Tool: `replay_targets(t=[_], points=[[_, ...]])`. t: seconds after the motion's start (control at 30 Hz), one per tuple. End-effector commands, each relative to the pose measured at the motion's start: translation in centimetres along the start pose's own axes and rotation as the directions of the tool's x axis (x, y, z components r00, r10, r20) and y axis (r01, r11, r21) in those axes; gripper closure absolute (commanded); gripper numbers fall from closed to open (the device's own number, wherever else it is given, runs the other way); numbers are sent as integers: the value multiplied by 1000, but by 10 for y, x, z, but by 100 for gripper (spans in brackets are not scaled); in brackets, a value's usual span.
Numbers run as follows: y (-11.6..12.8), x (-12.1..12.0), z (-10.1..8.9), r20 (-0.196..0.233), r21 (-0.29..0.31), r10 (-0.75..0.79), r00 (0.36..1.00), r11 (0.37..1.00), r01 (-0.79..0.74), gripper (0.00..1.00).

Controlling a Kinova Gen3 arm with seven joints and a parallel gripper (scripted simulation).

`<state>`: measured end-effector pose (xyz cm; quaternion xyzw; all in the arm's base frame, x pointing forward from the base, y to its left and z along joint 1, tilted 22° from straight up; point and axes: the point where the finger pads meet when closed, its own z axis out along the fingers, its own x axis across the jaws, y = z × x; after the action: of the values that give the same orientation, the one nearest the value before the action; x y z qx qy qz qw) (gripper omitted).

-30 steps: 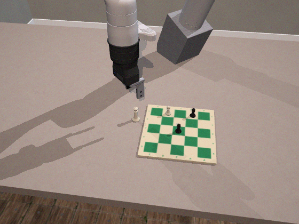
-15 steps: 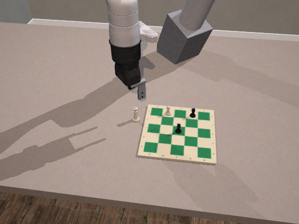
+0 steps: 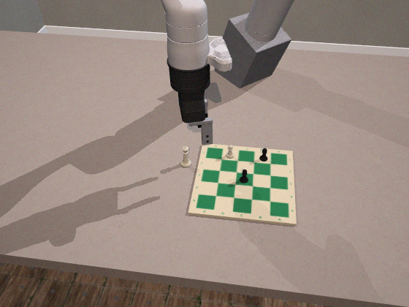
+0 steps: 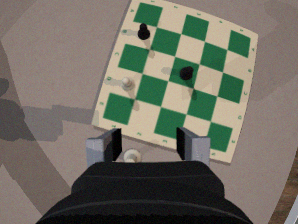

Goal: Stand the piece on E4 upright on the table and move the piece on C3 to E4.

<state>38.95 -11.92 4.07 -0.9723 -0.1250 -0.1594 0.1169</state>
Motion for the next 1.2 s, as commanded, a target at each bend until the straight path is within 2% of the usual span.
replay_targets(t=[0.0, 0.13, 0.27, 0.33, 0.63, 0.83, 0.9, 1.03, 1.17], points=[[-16, 9, 2, 10, -1, 64, 998, 998, -64, 0], [-32, 20, 4, 11, -2, 245, 969, 970, -245, 0], [-45, 29, 6, 9, -6, 420, 907, 908, -420, 0], [-45, 29, 6, 9, -6, 420, 907, 908, -420, 0], [-68, 45, 8, -4, -13, 715, 699, 699, -715, 0], [-75, 51, 8, -13, -14, 815, 579, 579, -815, 0], [-75, 51, 8, -13, -14, 815, 579, 579, -815, 0], [-78, 52, 8, -17, -13, 847, 532, 532, -847, 0], [-79, 53, 8, -19, -13, 859, 511, 511, -860, 0]])
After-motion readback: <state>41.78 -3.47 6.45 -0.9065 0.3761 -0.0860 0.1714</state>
